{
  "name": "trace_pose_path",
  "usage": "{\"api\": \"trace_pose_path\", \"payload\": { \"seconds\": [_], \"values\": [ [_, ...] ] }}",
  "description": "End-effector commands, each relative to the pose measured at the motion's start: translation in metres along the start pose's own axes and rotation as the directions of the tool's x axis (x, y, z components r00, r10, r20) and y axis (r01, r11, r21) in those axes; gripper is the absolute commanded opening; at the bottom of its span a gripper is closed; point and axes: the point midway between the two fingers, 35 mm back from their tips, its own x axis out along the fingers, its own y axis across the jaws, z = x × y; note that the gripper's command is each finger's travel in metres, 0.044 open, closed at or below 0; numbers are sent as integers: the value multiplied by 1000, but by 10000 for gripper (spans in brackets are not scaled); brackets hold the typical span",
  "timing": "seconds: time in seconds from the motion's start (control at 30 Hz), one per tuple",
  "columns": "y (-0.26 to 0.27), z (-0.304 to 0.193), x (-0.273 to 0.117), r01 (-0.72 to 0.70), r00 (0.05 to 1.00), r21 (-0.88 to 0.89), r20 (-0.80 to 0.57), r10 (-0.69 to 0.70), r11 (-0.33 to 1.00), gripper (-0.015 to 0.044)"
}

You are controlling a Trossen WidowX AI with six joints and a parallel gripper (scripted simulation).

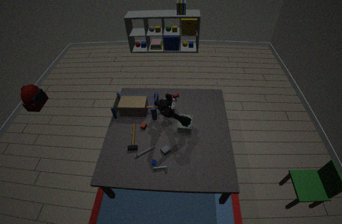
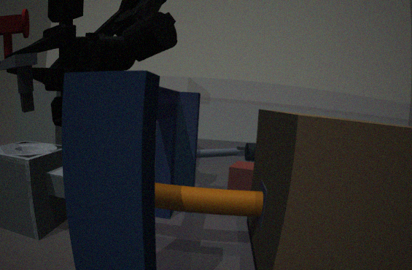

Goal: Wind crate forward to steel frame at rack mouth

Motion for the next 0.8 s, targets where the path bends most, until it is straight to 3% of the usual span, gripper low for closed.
{"api": "trace_pose_path", "payload": {
  "seconds": [0.0, 0.2, 0.53, 0.77],
  "values": [
    [-2, -1, 1, 65, 998, 8, -5, -65, 998, 0],
    [-2, -1, 1, 169, 986, 8, -9, -169, 986, 0],
    [1, -1, 0, 155, 988, 0, -5, -155, 988, 0],
    [13, -29, -15, 152, 988, -2, -7, -152, 988, 0]
  ]
}}
